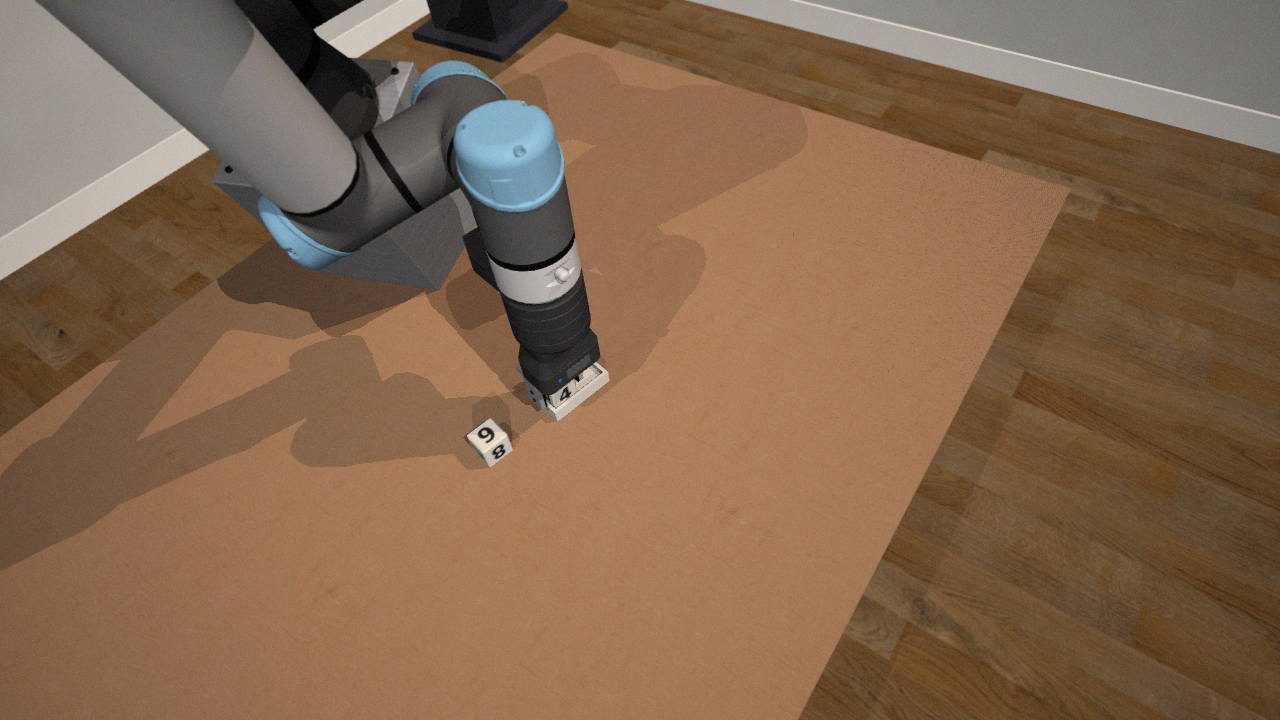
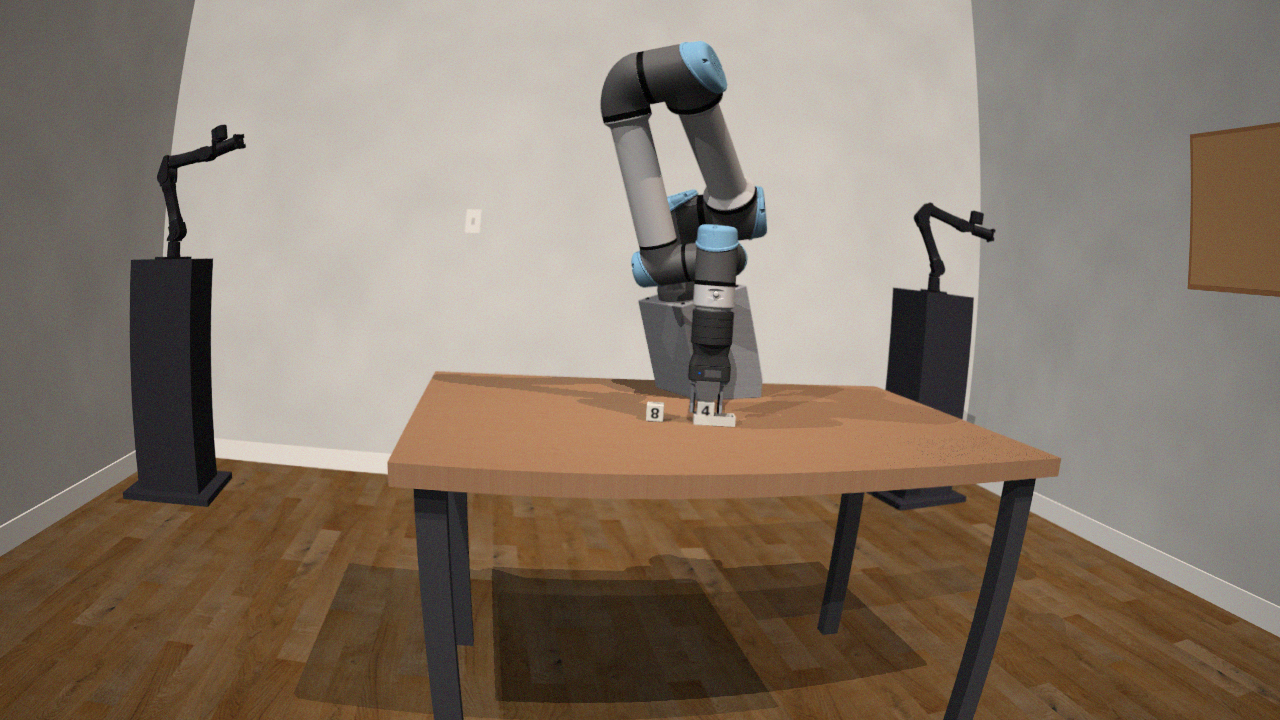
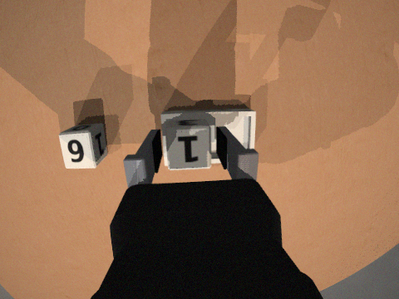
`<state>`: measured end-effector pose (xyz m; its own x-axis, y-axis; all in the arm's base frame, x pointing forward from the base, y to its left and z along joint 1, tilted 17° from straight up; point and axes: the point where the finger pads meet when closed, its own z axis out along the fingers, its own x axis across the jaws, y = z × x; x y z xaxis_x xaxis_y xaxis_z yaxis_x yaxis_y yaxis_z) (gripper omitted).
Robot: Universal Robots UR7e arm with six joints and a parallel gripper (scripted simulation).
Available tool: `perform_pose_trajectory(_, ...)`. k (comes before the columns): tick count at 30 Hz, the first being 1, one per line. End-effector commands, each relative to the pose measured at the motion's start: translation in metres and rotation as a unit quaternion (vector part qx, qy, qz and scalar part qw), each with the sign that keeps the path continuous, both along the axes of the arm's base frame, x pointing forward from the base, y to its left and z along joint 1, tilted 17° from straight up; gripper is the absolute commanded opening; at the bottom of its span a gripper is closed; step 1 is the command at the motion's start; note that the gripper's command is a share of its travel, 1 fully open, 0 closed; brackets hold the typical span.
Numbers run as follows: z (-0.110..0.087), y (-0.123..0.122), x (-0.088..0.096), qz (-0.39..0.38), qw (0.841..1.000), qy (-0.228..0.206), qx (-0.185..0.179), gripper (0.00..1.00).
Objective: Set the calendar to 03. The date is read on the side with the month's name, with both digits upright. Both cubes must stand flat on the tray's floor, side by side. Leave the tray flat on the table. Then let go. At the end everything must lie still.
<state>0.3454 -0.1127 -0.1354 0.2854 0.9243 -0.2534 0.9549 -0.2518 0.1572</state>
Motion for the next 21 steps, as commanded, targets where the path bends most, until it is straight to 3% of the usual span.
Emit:
perform_pose_trajectory(1,0.002,-0.001,0.002,0.0,1.0,-0.002,-0.001,0.9)
perform_pose_trajectory(11,0.011,0.004,-0.001,0.001,1.0,-0.001,0.0,0.9)
perform_pose_trajectory(21,0.038,0.012,-0.003,0.001,1.0,-0.001,0.0,0.9)
